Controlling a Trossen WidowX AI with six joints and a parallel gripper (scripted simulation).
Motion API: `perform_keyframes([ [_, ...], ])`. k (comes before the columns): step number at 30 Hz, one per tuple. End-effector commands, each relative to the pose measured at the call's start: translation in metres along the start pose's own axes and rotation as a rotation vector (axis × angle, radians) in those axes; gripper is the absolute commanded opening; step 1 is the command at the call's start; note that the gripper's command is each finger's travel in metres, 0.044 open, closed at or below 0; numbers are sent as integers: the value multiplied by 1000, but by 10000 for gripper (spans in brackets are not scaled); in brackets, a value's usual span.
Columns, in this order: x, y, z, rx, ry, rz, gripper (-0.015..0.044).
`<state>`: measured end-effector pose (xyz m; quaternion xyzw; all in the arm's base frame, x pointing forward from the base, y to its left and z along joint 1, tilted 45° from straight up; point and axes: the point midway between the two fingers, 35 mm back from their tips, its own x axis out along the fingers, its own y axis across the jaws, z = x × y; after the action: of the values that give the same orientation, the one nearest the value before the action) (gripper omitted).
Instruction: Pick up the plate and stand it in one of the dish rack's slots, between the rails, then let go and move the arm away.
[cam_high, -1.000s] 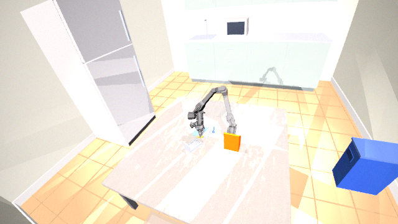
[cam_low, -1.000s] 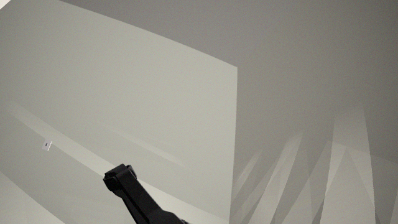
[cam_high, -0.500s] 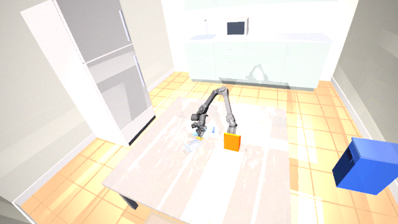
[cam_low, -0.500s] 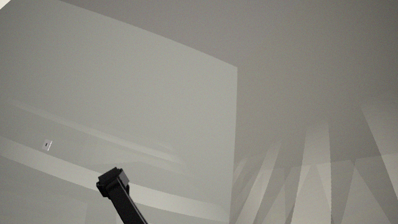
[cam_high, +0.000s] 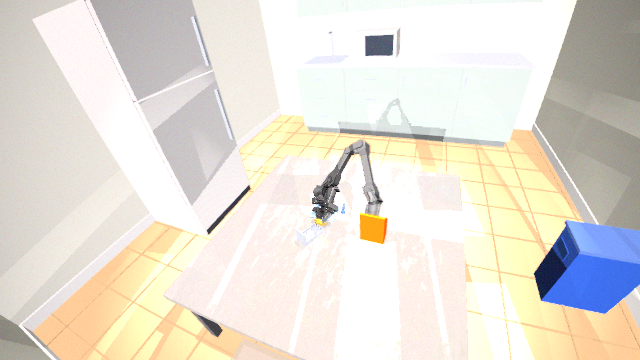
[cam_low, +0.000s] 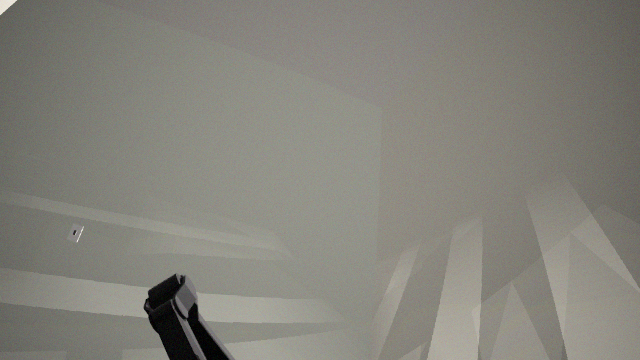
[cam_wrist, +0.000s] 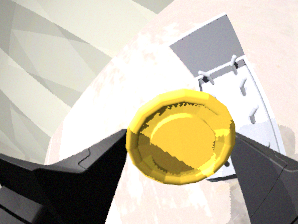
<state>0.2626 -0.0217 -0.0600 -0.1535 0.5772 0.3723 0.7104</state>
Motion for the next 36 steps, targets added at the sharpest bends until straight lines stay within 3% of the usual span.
perform_keyframes([
  [1, -1, -1, -1, -83, -64, -4, 0],
  [24, -20, -20, -15, -597, -386, -230, 0],
  [36, -22, -21, -16, -630, -401, -254, 0],
])
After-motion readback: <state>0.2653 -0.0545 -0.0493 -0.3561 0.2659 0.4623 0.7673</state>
